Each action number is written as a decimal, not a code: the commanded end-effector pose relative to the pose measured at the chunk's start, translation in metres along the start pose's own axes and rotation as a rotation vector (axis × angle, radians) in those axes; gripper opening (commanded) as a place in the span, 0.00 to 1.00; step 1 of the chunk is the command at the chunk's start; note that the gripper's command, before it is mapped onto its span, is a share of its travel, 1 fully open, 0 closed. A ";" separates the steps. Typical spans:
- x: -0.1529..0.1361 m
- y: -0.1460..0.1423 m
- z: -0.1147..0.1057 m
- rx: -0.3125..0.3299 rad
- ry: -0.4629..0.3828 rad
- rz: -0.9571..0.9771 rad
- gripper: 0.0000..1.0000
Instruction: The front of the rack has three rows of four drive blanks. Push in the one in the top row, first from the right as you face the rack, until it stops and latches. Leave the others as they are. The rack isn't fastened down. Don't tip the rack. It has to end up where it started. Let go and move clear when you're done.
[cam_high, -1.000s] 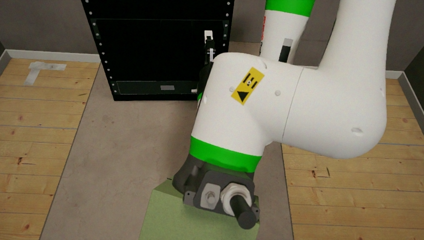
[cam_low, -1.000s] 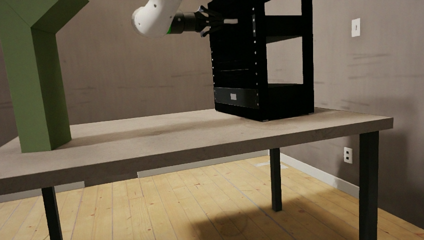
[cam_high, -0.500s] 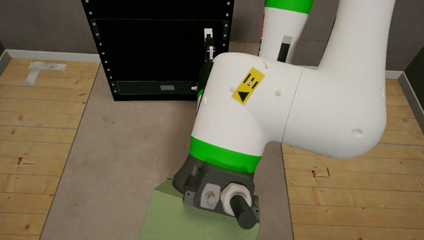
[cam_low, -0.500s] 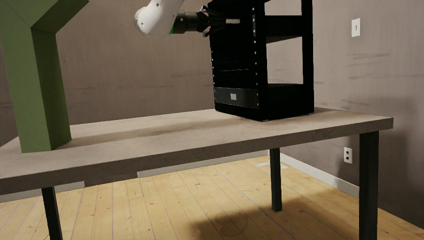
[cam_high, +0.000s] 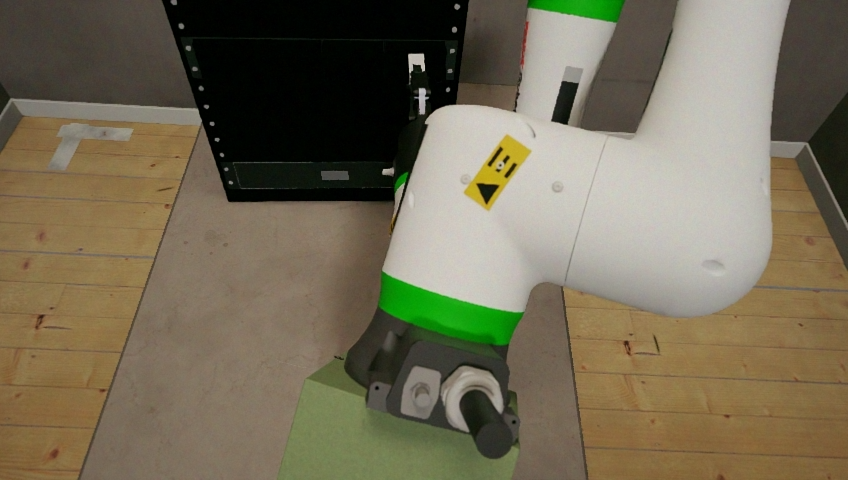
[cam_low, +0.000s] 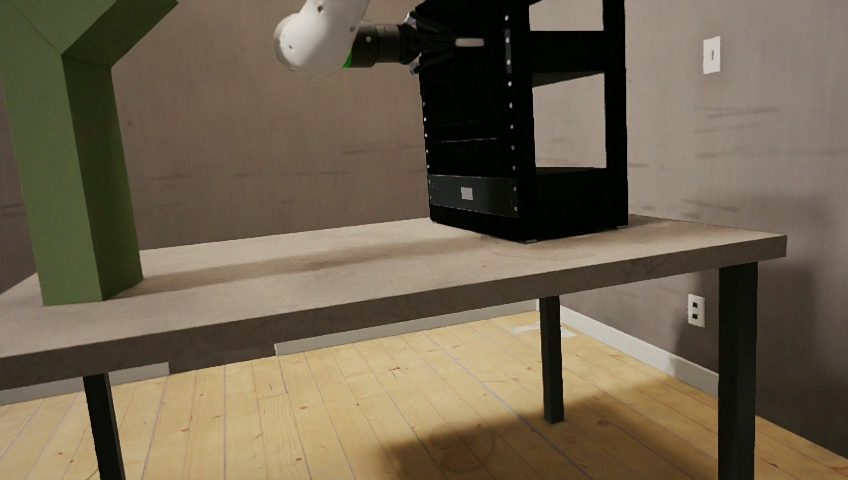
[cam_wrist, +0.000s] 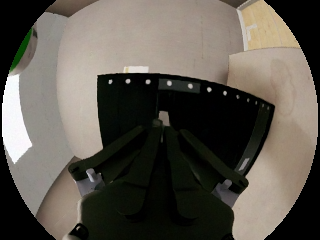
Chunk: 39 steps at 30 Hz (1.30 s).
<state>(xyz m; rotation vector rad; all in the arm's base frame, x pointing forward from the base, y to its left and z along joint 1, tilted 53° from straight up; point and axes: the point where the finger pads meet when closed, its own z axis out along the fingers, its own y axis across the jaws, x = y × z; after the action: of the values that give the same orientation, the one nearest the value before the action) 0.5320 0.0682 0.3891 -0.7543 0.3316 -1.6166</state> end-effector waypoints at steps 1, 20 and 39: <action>0.000 0.000 0.000 0.001 0.000 0.000 0.10; 0.000 -0.001 0.003 0.001 0.000 0.000 0.10; 0.000 -0.001 0.006 0.001 0.000 0.000 0.10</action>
<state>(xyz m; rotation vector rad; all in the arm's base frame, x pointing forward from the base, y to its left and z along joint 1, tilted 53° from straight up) 0.5359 0.0694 0.3937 -0.7544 0.3317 -1.6165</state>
